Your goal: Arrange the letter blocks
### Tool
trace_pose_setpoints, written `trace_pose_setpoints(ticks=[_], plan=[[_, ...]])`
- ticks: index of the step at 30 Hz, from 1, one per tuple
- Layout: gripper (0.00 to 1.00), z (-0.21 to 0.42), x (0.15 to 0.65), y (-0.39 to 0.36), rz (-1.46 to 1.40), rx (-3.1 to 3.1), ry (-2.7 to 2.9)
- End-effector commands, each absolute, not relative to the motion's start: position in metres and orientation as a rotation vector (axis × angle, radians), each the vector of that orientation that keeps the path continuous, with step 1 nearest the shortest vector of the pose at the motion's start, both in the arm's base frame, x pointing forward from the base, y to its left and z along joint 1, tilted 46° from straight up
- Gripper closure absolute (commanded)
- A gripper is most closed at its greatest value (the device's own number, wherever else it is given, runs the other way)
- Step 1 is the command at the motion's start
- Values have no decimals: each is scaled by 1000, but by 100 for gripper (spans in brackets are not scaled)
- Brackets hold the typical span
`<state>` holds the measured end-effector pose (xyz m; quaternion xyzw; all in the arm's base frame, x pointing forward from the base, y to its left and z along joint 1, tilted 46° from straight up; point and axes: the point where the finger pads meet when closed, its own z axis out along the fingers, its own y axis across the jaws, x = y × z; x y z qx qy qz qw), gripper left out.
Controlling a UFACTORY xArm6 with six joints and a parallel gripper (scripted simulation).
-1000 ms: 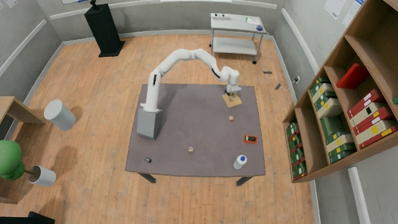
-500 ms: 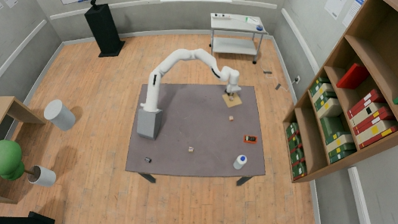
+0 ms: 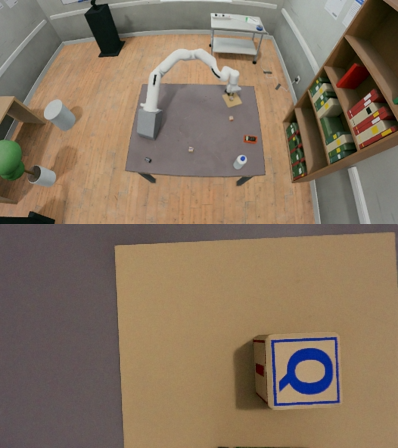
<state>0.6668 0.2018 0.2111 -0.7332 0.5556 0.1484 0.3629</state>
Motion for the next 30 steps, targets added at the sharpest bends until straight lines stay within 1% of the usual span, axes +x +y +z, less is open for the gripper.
trace_pose_setpoints(ticks=[1,3,4,6,7,11,12,30], plan=[[64,213,668,201,378,-1886,1430],[64,213,668,201,378,-1886,1430],[60,213,668,201,378,-1886,1430],[60,213,668,201,378,-1886,1430],[56,213,668,201,378,-1886,1430],[56,213,668,201,378,-1886,1430],[52,213,668,201,378,-1886,1430],[52,221,666,193,378,-1886,1430]])
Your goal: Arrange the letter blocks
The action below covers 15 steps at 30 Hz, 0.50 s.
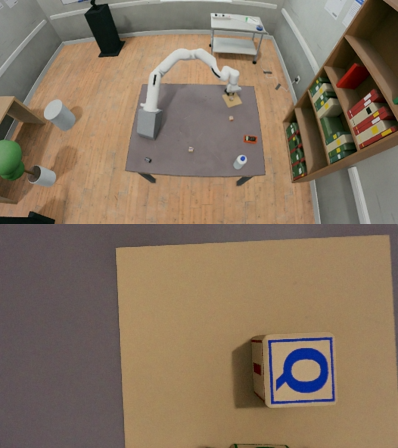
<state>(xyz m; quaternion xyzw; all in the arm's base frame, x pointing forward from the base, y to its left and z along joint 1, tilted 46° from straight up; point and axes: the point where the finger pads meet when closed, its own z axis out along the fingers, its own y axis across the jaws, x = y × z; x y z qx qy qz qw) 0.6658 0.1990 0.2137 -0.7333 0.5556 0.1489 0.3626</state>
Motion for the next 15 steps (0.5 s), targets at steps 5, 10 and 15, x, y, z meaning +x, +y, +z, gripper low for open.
trace_pose_setpoints(ticks=[5,10,15], plan=[[52,238,661,176,378,-1886,1430],[52,257,656,157,378,-1886,1430],[52,266,653,147,378,-1886,1430]])
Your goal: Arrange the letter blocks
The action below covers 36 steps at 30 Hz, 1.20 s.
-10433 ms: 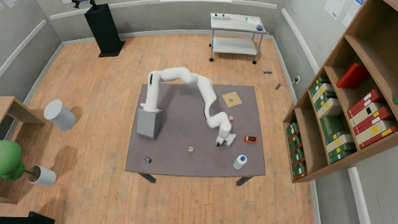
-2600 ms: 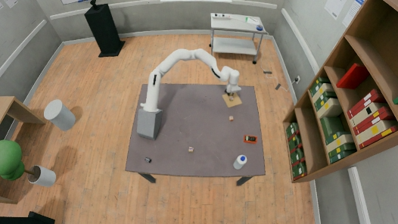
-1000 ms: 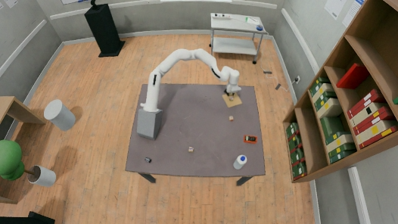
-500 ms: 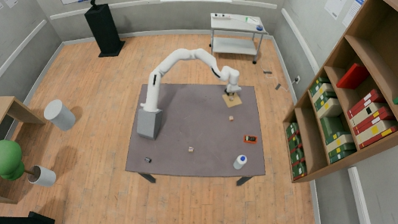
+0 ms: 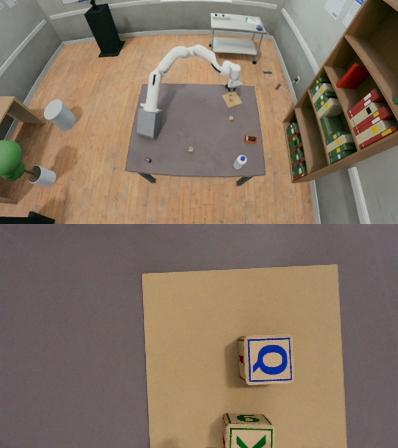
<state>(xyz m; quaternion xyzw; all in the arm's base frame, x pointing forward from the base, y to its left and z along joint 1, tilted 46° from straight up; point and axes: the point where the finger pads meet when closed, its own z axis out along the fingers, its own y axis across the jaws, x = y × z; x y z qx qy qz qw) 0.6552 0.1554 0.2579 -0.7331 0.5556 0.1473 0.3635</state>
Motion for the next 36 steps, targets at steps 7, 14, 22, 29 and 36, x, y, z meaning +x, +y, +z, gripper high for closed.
trace_pose_setpoints(ticks=[7,14,22,29,36], plan=[[52,275,651,138,378,-1886,1430],[0,275,651,138,378,-1886,1430],[0,275,651,138,378,-1886,1430],[0,275,651,138,378,-1886,1430],[0,275,651,138,383,-1878,1441]])
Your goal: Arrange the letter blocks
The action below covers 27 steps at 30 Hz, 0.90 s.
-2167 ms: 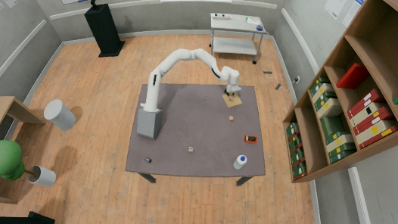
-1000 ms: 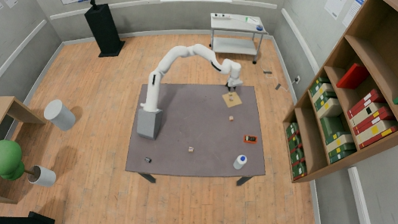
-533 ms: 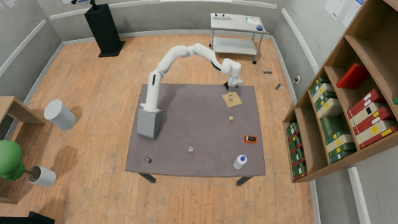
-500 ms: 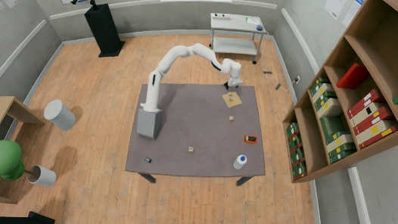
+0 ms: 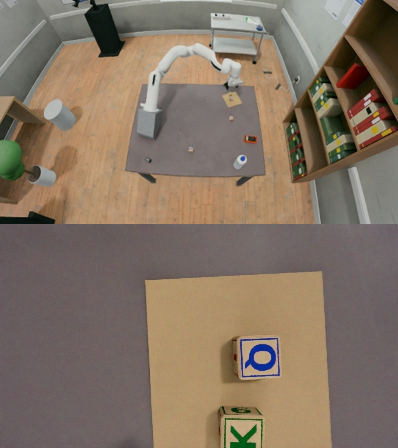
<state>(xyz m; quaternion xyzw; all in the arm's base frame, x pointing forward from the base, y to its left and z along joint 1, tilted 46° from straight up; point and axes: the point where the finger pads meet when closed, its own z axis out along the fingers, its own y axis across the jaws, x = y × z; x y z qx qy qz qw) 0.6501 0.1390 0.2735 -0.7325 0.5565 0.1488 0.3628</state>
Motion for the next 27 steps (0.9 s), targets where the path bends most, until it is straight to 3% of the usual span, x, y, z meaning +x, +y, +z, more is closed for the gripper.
trace_pose_setpoints(ticks=[1,27], plan=[[0,275,651,138,387,-1873,1449],[0,266,653,129,697,-1333,2057]])
